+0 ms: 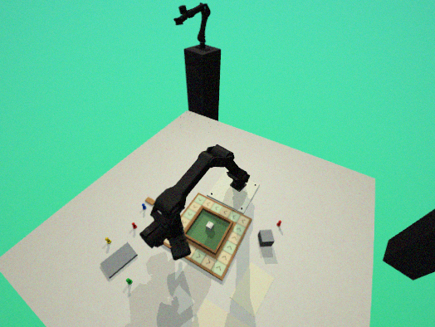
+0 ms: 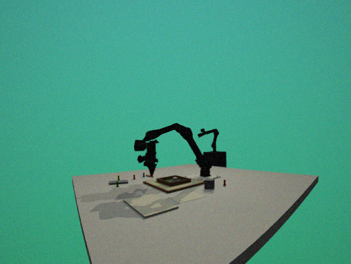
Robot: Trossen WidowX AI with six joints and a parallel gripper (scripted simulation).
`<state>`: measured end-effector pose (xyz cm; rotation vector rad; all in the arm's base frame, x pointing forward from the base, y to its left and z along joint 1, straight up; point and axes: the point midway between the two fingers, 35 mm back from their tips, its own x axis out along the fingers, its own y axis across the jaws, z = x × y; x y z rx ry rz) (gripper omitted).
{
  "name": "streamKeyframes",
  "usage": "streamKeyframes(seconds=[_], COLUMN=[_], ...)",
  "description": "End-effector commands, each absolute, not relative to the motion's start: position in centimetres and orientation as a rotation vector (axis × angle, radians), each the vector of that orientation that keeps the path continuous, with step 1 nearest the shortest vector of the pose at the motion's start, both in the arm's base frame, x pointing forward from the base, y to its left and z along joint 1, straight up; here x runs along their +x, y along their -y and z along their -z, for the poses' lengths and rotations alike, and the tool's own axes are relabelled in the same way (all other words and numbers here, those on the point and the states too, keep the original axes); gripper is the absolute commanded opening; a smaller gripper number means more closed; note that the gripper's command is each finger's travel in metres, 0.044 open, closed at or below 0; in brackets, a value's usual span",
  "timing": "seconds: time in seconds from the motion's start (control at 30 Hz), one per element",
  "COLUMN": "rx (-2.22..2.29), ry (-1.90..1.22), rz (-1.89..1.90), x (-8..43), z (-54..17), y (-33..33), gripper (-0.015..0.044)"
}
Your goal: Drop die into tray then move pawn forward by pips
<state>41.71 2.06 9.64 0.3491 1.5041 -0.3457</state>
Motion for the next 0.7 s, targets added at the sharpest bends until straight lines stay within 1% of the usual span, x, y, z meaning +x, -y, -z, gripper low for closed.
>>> streamKeyframes(seconds=[0.0, 0.5, 0.67], rx=[0.356, 0.357, 0.358], ry=[-1.502, -1.493, -1.494], rz=[0.345, 0.343, 0.342], x=[41.7, 40.7, 40.6], z=[-11.3, -18.2, -18.0], y=[-2.1, -2.2, -2.8], gripper=[0.0000, 0.0000, 0.0000])
